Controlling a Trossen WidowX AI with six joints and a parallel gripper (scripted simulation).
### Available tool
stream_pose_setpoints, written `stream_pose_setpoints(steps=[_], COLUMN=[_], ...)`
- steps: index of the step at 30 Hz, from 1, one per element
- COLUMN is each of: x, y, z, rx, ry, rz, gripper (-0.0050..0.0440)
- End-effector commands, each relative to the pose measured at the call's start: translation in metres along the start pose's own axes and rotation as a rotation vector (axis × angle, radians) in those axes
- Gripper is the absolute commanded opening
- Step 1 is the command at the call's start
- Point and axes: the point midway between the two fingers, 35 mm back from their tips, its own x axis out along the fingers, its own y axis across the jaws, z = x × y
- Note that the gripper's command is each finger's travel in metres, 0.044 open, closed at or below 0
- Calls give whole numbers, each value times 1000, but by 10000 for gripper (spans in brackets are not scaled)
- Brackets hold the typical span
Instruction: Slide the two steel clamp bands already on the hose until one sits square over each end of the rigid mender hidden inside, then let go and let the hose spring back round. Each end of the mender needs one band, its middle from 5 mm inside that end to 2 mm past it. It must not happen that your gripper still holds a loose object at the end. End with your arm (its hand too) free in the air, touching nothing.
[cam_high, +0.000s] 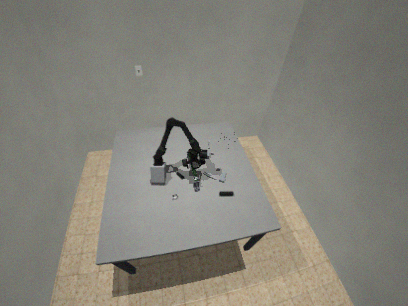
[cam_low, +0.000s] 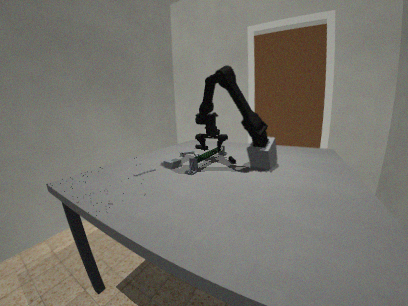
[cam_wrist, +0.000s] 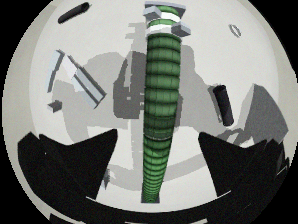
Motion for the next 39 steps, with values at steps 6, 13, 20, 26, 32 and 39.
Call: stream_pose_setpoints(steps=[6, 13, 20, 26, 32, 39], x=[-15, -25, -33, -41, -48, -56], y=[-2, -2, -2, -4, -6, -10], z=[22, 42, 55, 70, 84, 98], rx=[-131, -441, -701, -947, -1194, -1455], ry=[-47, -41, -34, -24, -15, -6], rz=[12, 0, -6, -8, -6, 0], gripper=[344, 176, 90, 90, 90, 90])
